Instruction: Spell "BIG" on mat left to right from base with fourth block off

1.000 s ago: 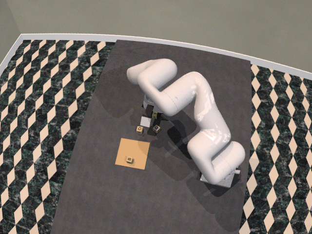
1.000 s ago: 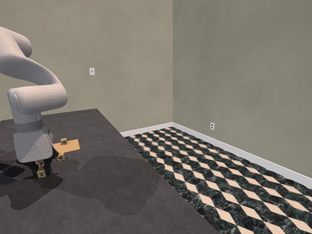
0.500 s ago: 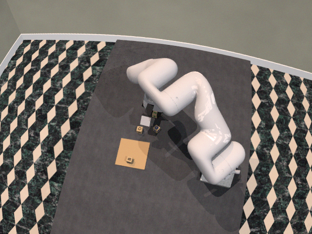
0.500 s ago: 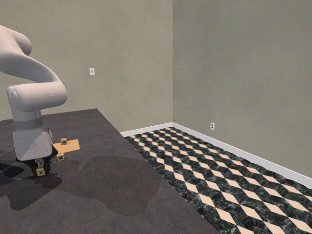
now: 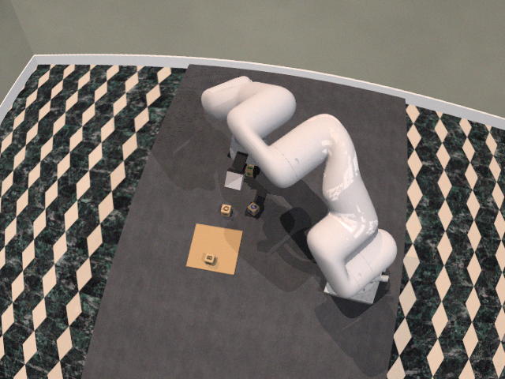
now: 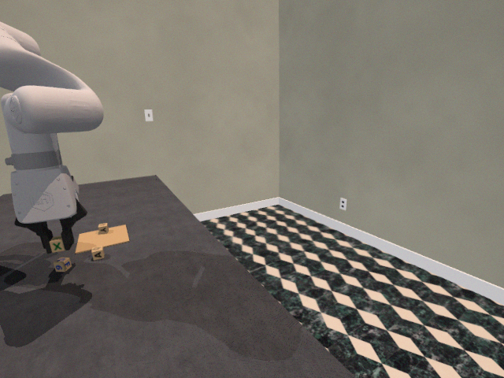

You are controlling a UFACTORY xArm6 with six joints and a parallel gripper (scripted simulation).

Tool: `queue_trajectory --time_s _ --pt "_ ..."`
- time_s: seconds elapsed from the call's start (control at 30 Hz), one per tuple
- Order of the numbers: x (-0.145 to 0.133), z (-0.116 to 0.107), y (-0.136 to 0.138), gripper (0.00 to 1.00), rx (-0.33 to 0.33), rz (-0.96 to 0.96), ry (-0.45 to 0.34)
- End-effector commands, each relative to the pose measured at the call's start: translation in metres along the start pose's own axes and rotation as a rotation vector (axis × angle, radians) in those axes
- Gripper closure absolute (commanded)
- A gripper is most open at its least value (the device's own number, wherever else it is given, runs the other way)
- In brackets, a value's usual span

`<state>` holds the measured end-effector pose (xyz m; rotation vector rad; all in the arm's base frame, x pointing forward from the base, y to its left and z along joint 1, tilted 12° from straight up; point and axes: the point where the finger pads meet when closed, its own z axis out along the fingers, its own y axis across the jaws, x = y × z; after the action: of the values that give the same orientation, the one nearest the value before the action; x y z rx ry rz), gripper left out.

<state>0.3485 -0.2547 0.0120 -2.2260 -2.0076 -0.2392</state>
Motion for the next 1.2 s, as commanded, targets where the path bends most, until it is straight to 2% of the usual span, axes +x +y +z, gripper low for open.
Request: queue_trajectory --time_s 0.0,0.33,0.4,0.43,0.53,0.7,0.77,0.8,1.07,1.17 --pt "0.0 -0.017 0.0 0.79 -0.001 0.0 0.0" --pt "0.001 -0.017 0.001 0.79 -0.001 0.0 -0.001" --pt "0.028 -0.018 0.013 0.79 -0.001 -0.005 -0.003" --pt "0.056 -0.019 0.023 0.79 -0.001 -0.009 -0.005" --pt "0.073 -0.02 0.028 0.79 -0.001 -0.012 -0.005" --pt "0.122 -0.021 0.039 0.79 -0.001 -0.02 -0.006" --pt "0.122 -0.021 0.039 0.79 -0.001 -0.02 -0.006" --pt "0.151 -0.021 0.042 0.79 -0.001 -0.024 -0.005" --pt "0.223 -0.022 0.042 0.79 -0.001 -0.035 -0.001" --pt "0.224 -0.022 0.042 0.79 -0.001 -0.035 0.0"
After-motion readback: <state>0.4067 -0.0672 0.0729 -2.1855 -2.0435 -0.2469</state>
